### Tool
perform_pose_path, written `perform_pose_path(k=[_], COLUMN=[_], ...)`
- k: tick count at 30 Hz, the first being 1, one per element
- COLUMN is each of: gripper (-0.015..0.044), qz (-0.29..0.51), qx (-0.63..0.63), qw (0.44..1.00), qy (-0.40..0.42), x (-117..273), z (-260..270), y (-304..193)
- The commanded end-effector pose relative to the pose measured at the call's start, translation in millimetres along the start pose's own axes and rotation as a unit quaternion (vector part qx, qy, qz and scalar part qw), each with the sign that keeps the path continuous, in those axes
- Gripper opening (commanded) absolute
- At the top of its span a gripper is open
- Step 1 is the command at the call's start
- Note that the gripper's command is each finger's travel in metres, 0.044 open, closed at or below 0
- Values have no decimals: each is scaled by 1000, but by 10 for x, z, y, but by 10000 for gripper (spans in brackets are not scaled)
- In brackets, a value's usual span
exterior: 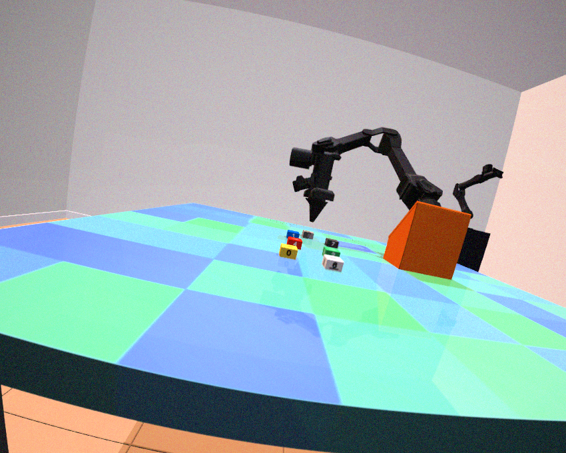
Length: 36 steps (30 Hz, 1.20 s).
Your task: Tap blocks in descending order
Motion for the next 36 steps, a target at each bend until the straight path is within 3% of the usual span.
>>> perform_pose_path(k=[1,5,12,20,27,36], gripper=[20,20,20,20,20,20], qz=[-10,-5,-5,-11,-7,-6], qx=[-3,-7,-5,3,-5,-7], qw=[1000,1000,1000,1000,1000,1000], qy=[1,-4,-4,11,4,0], x=[423,727,739,772,750,733], z=[-20,-20,48,1087,2098,2270], y=[33,3,23,291,234,189])
Point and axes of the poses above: the point midway between the two fingers, 35 mm back from their tips, its own x axis back along the fingers, its own z axis across the jaws, y = z × x, the point moved 7 cm from there along x, back along the fingers, and after that the axes turned 12 degrees about x, right-handed, at the moved point
